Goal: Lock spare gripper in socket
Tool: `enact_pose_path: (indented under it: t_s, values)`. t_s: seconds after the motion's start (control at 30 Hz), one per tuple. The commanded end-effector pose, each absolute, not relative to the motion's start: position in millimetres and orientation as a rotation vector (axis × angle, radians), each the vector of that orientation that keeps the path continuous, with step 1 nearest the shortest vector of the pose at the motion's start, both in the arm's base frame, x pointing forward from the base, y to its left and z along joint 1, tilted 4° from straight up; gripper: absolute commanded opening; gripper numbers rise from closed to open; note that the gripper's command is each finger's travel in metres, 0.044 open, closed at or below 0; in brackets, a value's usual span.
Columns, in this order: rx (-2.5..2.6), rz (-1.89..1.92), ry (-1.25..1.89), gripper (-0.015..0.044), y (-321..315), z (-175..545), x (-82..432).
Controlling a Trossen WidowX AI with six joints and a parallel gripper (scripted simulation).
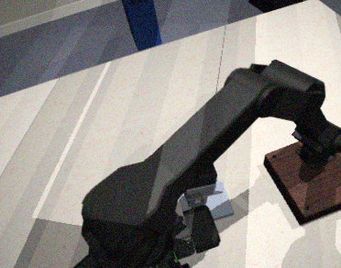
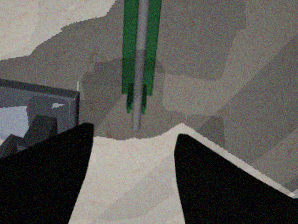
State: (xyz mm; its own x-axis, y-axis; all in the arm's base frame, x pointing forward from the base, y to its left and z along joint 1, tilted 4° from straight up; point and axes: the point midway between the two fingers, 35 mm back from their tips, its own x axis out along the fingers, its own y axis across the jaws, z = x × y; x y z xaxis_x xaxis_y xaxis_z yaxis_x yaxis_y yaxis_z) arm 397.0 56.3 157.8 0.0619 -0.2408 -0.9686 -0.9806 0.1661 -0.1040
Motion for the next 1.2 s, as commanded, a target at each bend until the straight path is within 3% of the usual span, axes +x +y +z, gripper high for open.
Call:
enact_pose_path:
  t_s: [0.0, 1.17]
  values:
    - [-1.360, 0.926, 1.388, 0.0180, 55.2, 159.3, 400.9]
    - [-1.360, 0.925, 1.389, 0.0180, 55.6, 68.2, 409.1]
